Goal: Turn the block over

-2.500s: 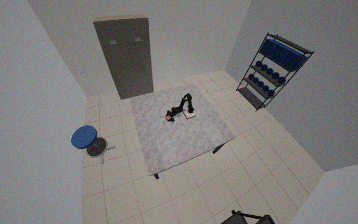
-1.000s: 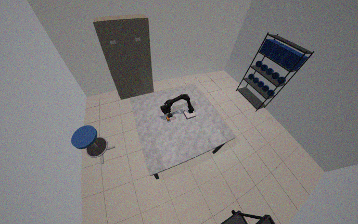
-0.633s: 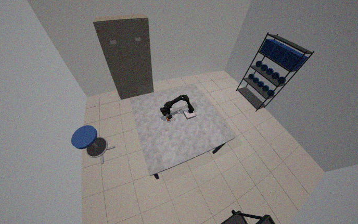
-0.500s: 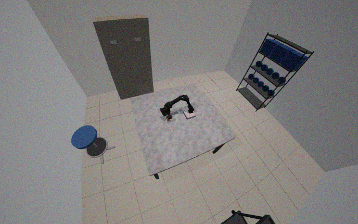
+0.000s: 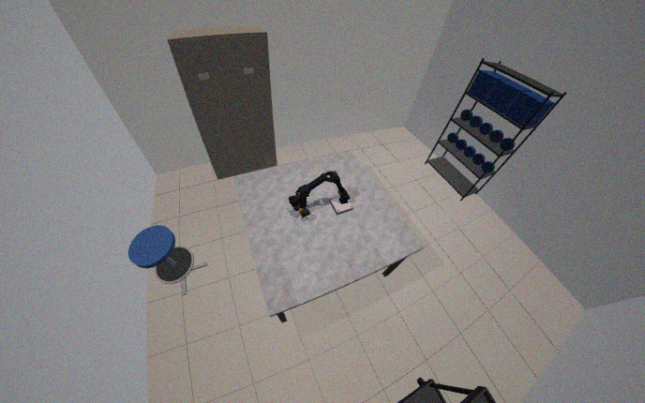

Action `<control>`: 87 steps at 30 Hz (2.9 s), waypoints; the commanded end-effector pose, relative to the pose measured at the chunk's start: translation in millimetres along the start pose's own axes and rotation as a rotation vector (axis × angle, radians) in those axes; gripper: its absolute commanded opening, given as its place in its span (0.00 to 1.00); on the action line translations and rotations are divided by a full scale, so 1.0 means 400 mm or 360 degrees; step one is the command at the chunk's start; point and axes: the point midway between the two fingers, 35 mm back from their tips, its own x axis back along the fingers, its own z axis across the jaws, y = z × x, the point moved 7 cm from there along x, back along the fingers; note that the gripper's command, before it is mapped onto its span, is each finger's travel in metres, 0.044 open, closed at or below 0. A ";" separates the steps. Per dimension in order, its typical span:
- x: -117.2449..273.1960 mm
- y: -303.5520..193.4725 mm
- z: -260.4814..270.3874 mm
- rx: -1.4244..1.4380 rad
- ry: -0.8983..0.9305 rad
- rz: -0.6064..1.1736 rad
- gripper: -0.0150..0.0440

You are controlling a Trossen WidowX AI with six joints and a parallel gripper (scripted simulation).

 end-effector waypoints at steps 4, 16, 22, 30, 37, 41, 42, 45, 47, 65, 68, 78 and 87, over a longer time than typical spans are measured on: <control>-0.035 -0.004 -0.001 0.0003 -0.0005 0.0013 1.00; -0.049 -0.005 -0.001 0.0003 -0.0005 0.0013 0.72; -0.049 -0.005 -0.001 0.0003 -0.0005 0.0013 0.65; -0.049 -0.005 -0.001 0.0003 -0.0005 0.0013 0.56; -0.046 -0.005 -0.001 0.0003 -0.0005 0.0013 0.45; 0.014 -0.004 0.000 0.0003 -0.0005 0.0013 0.27; 0.023 -0.004 0.000 0.0003 -0.0005 0.0013 0.25; 0.026 -0.004 0.000 0.0003 -0.0005 0.0013 0.25; 0.026 -0.005 0.000 0.0003 -0.0005 0.0009 0.25; -0.006 -0.040 -0.001 0.0003 -0.0004 -0.0394 0.25; -0.011 -0.048 -0.001 0.0003 -0.0004 -0.0463 0.25; -0.023 -0.081 -0.001 0.0003 -0.0004 -0.0694 0.25; -0.029 -0.111 -0.001 0.0004 -0.0004 -0.0867 0.25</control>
